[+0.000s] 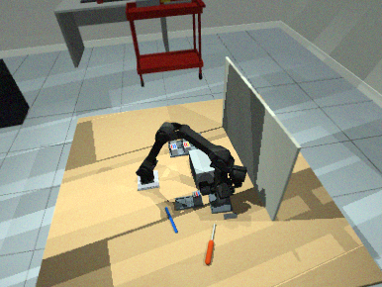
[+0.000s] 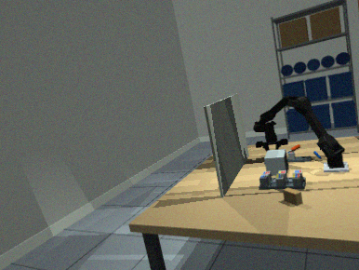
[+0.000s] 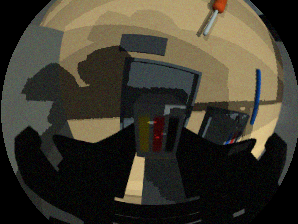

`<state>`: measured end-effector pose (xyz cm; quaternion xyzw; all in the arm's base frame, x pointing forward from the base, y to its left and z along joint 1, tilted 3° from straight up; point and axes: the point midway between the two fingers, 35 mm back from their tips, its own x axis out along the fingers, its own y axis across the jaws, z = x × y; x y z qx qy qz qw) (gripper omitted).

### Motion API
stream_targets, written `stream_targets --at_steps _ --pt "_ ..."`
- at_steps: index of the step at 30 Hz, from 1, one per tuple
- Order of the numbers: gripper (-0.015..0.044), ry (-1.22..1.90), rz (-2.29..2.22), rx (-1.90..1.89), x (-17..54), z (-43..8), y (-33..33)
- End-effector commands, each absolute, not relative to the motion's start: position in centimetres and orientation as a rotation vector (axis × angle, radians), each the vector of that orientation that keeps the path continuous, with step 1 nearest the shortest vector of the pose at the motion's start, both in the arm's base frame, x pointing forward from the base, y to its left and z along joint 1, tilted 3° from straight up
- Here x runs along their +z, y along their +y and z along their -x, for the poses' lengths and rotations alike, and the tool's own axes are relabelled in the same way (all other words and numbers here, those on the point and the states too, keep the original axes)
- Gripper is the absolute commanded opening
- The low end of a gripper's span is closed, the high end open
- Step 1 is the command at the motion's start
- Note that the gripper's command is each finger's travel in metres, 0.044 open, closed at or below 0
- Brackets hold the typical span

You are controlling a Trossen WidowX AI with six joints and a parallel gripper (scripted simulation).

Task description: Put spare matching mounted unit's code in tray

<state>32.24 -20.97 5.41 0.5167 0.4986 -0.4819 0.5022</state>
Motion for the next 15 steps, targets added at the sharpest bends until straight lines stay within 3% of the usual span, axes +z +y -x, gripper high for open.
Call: stream_targets --at_steps 1,8,15 --pt "0.0000 1.201 -1.255 -1.166 5.12 -32.25 -20.90" --pt "0.0000 1.201 -1.255 -1.166 4.65 -32.16 -20.82" --pt "0.0184 1.205 -1.248 -1.164 4.88 -32.15 -20.87"
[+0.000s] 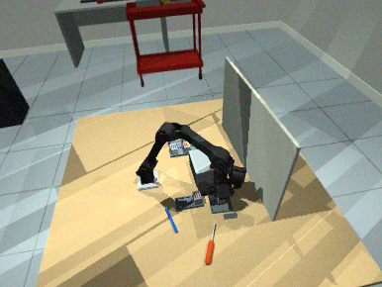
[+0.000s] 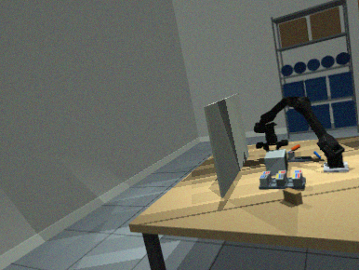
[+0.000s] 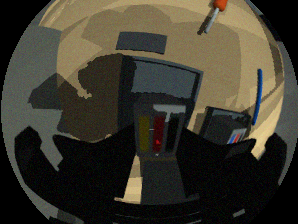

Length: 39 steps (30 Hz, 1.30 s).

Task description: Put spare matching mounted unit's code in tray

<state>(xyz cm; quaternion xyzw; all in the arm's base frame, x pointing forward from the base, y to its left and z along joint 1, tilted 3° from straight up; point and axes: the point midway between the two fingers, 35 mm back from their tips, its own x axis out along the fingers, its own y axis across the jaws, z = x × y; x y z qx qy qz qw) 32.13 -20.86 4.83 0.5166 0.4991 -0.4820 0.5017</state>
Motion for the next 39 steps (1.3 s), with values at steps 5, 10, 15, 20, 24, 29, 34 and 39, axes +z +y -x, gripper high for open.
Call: stream_targets --at_steps 5,10,15,20,24,29,34,39 --pt "0.0315 1.205 -1.248 -1.164 4.9 -32.2 -20.9" --pt "0.0440 1.205 -1.248 -1.164 4.9 -32.2 -20.9" --pt "0.0440 1.203 -1.251 -1.165 9.5 -32.4 -21.3" --pt "0.0440 1.201 -1.254 -1.167 15.3 -31.7 -21.2" --pt "0.0440 1.201 -1.254 -1.167 15.5 -31.7 -21.2" --pt "0.0440 1.187 -1.256 -1.169 15.0 -31.9 -21.3" --pt "0.0440 1.187 -1.256 -1.169 15.0 -31.9 -21.3" --pt "0.0440 1.187 -1.256 -1.169 15.0 -31.9 -21.3"
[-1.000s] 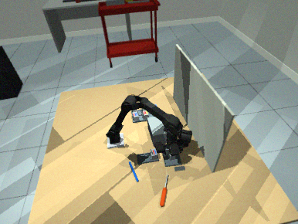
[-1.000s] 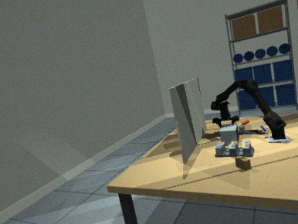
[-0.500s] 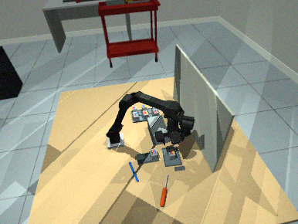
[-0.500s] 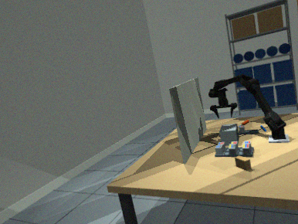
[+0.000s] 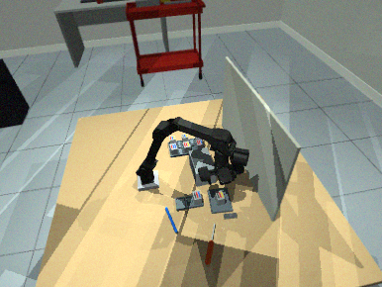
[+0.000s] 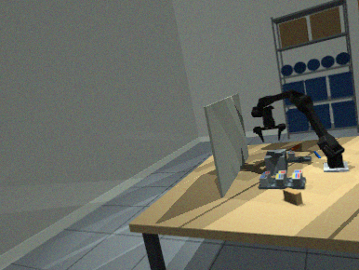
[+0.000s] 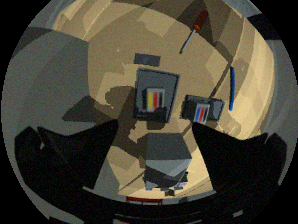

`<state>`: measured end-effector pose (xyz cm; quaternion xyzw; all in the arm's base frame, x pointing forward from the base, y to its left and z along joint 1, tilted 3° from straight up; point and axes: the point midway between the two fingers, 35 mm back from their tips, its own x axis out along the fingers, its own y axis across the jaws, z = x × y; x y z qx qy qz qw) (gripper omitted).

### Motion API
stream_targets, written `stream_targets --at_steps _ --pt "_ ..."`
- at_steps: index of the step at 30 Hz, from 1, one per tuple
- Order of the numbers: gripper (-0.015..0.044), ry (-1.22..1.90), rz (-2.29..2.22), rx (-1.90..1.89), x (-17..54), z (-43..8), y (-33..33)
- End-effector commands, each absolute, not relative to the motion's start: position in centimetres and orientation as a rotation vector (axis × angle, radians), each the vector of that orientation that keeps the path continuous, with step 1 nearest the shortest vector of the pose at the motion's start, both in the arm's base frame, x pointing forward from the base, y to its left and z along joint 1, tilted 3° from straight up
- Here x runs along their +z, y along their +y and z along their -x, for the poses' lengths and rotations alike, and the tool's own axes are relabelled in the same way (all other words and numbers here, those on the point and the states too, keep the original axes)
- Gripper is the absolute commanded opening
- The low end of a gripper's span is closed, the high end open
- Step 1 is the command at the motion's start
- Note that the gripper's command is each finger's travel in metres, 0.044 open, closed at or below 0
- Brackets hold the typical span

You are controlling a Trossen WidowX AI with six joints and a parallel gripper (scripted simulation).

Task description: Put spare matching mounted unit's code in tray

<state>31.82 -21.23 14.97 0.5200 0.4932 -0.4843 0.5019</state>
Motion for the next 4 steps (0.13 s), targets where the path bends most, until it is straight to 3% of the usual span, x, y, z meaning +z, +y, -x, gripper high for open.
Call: stream_targets --at_steps 1,4 --pt "0.0440 1.187 -1.256 -1.169 15.05 -31.87 -21.26" --pt "0.0440 1.187 -1.256 -1.169 15.05 -31.87 -21.26"
